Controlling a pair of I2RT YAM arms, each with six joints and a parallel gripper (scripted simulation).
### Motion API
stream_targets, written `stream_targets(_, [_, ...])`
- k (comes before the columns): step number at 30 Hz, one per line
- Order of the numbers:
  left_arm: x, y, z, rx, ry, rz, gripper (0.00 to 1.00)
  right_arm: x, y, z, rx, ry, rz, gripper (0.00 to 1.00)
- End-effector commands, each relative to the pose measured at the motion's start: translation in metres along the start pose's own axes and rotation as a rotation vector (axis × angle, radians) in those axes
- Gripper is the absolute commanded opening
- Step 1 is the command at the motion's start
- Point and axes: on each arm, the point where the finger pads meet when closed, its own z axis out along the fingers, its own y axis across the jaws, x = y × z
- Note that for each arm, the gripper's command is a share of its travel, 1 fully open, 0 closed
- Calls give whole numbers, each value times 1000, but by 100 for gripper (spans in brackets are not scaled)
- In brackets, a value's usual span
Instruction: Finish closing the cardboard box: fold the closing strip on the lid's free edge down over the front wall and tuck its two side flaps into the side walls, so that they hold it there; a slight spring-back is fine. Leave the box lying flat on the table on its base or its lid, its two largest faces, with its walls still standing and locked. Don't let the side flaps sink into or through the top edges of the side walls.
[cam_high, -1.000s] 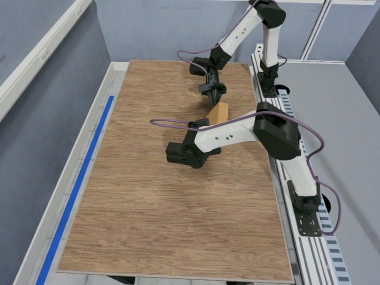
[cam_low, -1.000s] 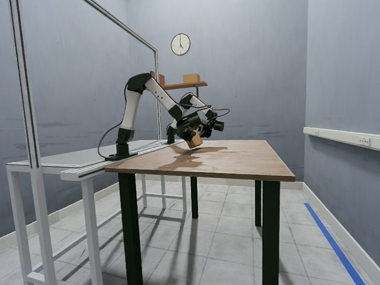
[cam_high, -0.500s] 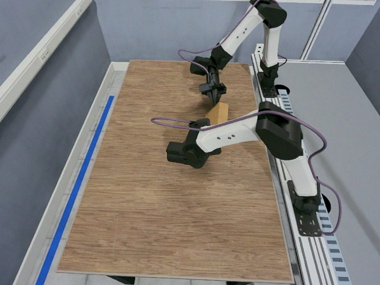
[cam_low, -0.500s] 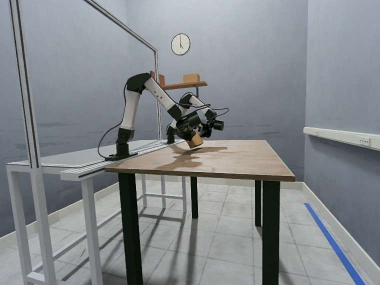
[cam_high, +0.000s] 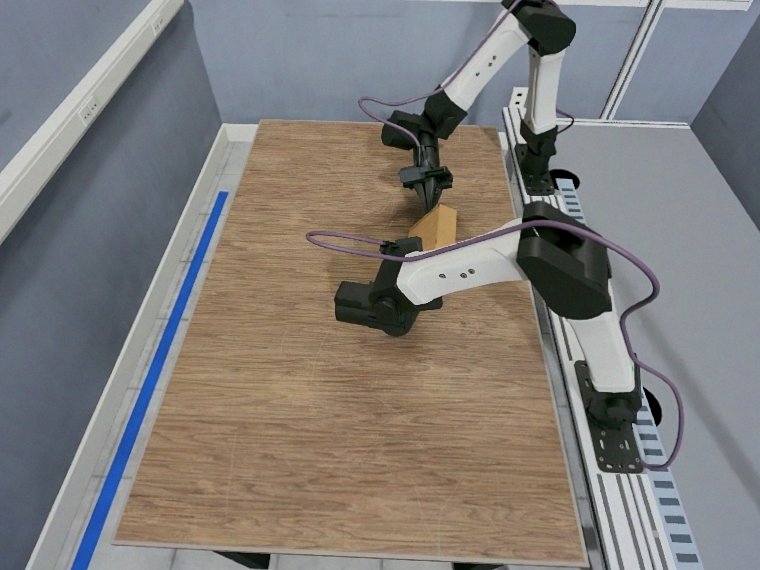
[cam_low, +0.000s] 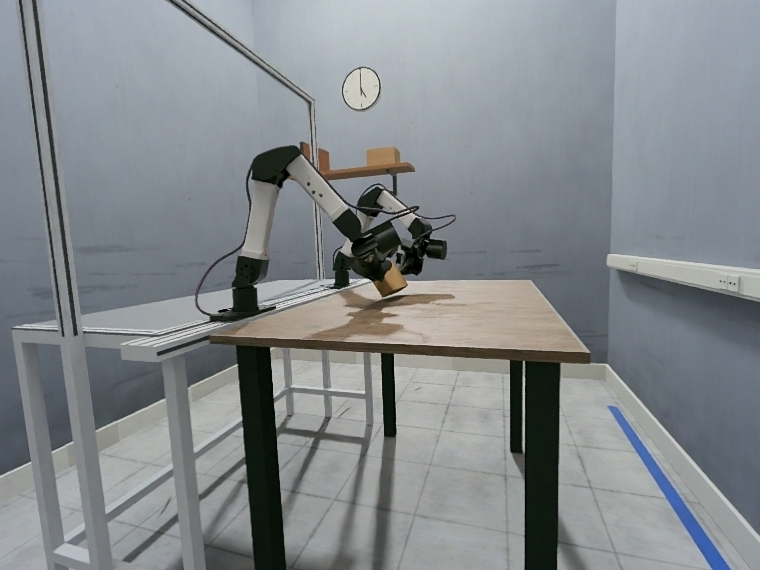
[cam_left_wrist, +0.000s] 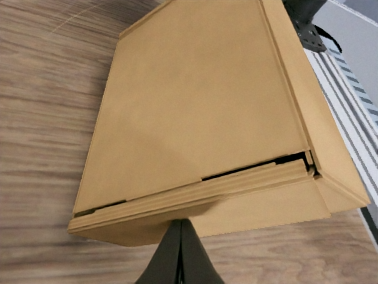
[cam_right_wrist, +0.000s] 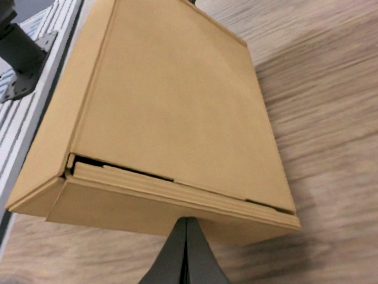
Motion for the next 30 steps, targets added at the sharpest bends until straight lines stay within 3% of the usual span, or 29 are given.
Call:
stream_targets(1, [-21, -8, 1, -13, -23, 80, 1, -11, 7, 0, 6, -21, -75, 1])
stream_targets(30, [-22, -5, 1, -74, -25, 185, 1, -12, 3, 0, 69, -23, -181, 1])
